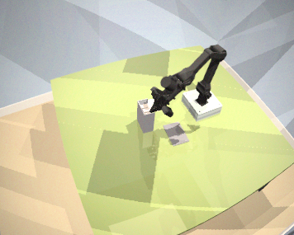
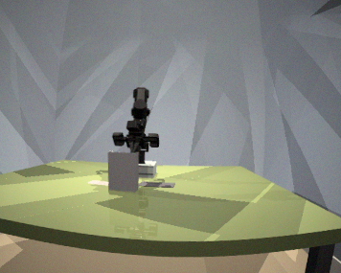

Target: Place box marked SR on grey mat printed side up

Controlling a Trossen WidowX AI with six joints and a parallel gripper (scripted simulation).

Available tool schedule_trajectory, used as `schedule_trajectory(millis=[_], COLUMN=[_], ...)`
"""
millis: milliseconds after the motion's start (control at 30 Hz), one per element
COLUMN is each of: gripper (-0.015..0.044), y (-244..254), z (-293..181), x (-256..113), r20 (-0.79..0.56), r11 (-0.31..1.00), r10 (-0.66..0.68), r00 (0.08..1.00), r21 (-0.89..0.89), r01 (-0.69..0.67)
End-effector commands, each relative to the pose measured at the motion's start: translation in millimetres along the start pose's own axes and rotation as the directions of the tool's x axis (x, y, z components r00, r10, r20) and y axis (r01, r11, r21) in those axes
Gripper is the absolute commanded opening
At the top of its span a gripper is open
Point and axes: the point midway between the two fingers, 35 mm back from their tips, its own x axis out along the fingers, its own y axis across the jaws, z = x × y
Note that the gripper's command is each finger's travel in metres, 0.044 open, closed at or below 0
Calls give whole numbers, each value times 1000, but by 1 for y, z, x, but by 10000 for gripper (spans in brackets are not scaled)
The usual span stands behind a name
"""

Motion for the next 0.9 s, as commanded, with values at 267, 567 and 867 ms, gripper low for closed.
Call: schedule_trajectory(millis=[267,567,867], gripper=[0,0,0], y=[-1,-1,0], z=[-11,-12,-16], x=[10,9,5], r20=[2,2,2], r11=[1000,1000,1000], r10=[-3,-3,-3], r00=[1000,1000,1000], r21=[4,4,4], r01=[3,3,3])
